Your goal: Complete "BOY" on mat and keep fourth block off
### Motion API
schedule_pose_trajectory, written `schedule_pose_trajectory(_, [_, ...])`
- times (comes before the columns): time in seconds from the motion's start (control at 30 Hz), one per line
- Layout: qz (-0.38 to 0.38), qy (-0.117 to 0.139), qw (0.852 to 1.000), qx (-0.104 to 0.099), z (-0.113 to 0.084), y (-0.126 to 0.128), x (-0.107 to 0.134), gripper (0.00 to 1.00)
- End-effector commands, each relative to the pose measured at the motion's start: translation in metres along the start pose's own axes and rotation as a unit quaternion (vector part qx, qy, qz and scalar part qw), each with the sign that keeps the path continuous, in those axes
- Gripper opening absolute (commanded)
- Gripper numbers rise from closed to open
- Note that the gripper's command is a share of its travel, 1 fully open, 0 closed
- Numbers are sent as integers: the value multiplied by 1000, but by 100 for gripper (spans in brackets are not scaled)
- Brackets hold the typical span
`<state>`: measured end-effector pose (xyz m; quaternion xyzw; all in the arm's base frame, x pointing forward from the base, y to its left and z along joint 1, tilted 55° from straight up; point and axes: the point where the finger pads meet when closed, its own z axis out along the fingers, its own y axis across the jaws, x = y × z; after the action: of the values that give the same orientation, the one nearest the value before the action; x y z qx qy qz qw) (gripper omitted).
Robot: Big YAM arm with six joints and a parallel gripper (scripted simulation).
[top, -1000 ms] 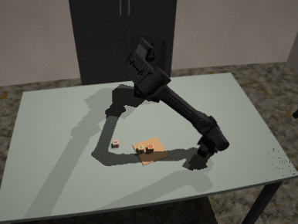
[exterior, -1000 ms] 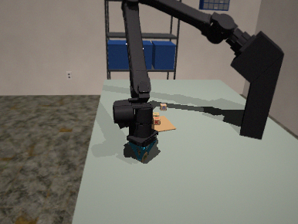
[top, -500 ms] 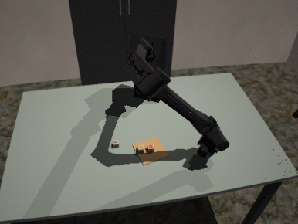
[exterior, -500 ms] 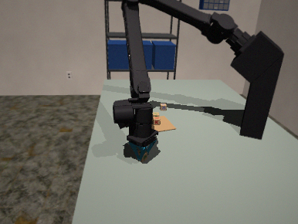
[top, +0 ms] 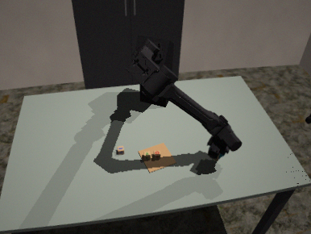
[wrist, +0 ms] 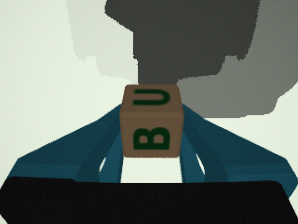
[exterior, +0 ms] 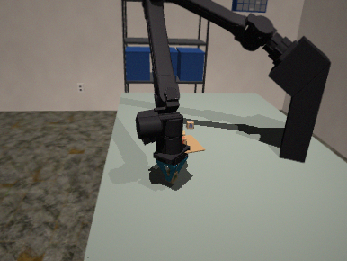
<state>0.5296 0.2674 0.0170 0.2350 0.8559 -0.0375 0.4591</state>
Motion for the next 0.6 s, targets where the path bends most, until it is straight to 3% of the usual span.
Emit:
schedule_pose_trajectory(0.0, [14, -4, 1000, -20, -46, 14, -11, 27])
schedule_pose_trajectory(0.13, [15, -4, 1000, -20, -73, 13, -11, 27])
schedule_pose_trajectory(0.27, [16, -5, 1000, -21, -88, 14, -13, 27])
schedule_pose_trajectory(0.3, [27, -8, 1000, -5, -75, 2, -24, 27])
schedule_pose_trajectory(0.37, [27, -8, 1000, -5, -75, 2, -24, 27])
schedule_pose_trajectory(0.4, [14, -1, 1000, 4, -66, -3, -9, 27])
schedule_pose_trajectory(0.57, [16, -2, 1000, -7, -72, 7, -8, 27])
